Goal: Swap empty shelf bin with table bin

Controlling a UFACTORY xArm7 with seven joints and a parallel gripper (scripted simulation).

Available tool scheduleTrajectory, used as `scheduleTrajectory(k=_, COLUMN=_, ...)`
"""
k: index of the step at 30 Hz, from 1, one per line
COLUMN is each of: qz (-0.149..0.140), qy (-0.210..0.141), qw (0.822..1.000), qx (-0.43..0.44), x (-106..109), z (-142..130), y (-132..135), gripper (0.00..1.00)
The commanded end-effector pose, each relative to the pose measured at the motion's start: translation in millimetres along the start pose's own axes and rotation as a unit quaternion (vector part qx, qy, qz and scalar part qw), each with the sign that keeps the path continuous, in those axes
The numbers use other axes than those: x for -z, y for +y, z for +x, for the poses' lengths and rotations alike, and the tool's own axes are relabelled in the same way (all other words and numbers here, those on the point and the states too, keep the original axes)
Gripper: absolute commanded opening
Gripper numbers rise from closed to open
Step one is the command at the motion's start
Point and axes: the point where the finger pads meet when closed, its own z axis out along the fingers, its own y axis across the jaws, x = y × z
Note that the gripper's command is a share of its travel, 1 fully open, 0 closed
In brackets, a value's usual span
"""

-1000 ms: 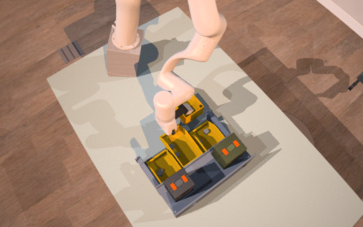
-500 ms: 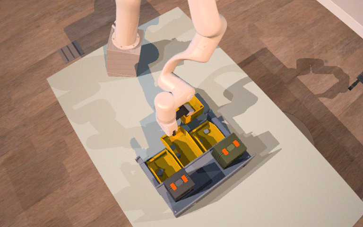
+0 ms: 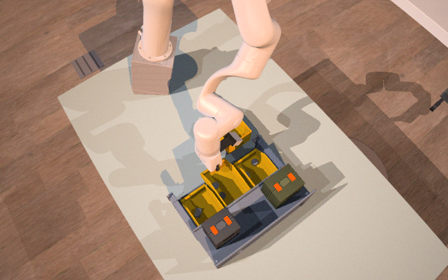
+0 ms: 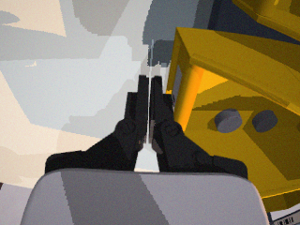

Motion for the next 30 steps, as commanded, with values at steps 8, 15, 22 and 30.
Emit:
scheduleTrajectory(k=8, qz=-0.002, qy=-0.001, qw=1.000, qx=0.000, x=1.4, z=-0.7, y=19.0, gripper=0.00)
scheduleTrajectory(k=15, qz=-0.002, qy=-0.001, qw=1.000, qx=0.000, x=1.5, z=-0.7, y=26.2, gripper=0.00)
scheduleTrajectory(k=22, qz=-0.002, qy=-0.001, qw=1.000, qx=0.000, x=1.5, z=-0.7, y=34.5, gripper=0.00)
scheduleTrajectory(k=30, qz=-0.002, qy=-0.001, qw=1.000, qx=0.000, x=1.5, z=-0.7, y=39.5, gripper=0.00)
